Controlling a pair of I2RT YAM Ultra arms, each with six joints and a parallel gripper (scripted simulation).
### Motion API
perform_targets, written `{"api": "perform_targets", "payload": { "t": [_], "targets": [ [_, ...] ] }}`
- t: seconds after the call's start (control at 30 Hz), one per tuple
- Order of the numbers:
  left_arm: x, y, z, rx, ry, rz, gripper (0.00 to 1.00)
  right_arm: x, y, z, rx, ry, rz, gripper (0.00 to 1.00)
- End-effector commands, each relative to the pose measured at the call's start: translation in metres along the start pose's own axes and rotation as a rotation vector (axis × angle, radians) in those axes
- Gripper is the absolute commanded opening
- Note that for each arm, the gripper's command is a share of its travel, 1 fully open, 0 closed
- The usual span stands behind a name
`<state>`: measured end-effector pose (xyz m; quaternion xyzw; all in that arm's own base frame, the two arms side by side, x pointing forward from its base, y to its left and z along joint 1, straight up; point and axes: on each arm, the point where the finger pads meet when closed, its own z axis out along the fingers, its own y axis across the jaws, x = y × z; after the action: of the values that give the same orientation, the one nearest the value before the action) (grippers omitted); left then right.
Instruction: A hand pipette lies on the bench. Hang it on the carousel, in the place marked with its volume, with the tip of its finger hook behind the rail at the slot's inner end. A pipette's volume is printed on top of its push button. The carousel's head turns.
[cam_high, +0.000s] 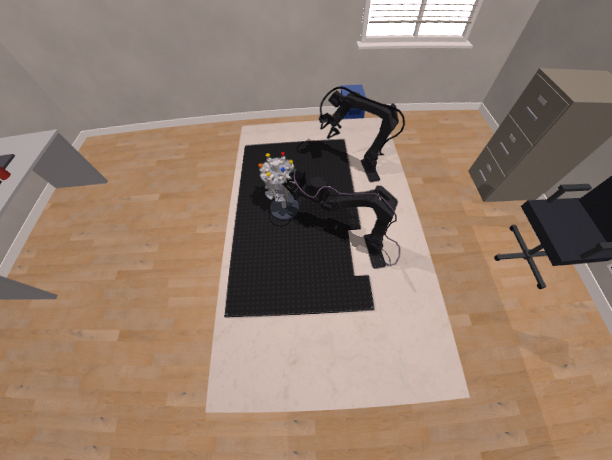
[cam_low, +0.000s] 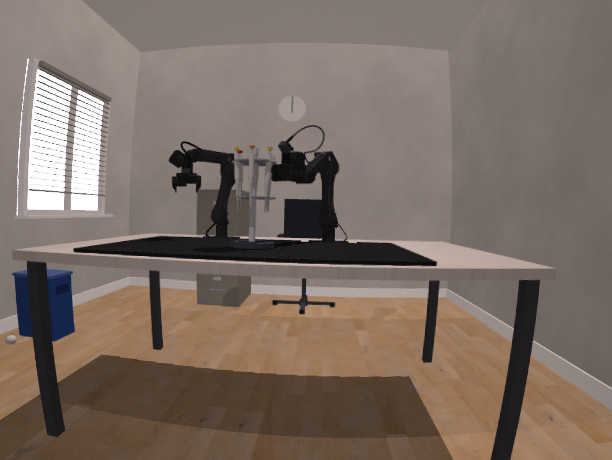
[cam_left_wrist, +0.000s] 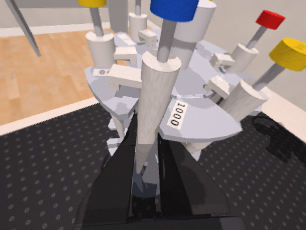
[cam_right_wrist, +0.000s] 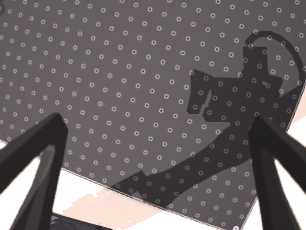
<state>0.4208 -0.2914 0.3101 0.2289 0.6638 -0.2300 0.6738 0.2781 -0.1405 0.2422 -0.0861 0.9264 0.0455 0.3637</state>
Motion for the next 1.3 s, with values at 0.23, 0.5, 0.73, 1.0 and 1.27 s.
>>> {"api": "perform_targets", "payload": {
  "t": [0.23, 0.5, 0.73, 1.0, 1.27],
  "targets": [
    [-0.038, -0.002, -0.002, -0.002, -0.09, 0.012, 0.12, -0.01, -0.004, -0.006, 0.018, -0.041, -0.025, 1.0],
    [-0.038, -0.002, -0.002, -0.002, -0.09, 0.012, 0.12, -0.01, -0.004, -0.006, 0.018, -0.041, -0.025, 1.0],
    [-0.038, -0.002, -0.002, -0.002, -0.09, 0.012, 0.12, -0.01, -0.004, -0.006, 0.018, -0.041, -0.025, 1.0],
    [-0.028, 0.003, 0.0, 0.07, -0.039, 0.001, 0.12, -0.01, -0.004, -0.006, 0.018, -0.041, -0.025, 1.0],
    [-0.034, -0.004, -0.003, 0.195, -0.027, 0.004, 0.12, -0.01, -0.004, -0.006, 0.018, -0.041, -0.025, 1.0]
  ]
}}
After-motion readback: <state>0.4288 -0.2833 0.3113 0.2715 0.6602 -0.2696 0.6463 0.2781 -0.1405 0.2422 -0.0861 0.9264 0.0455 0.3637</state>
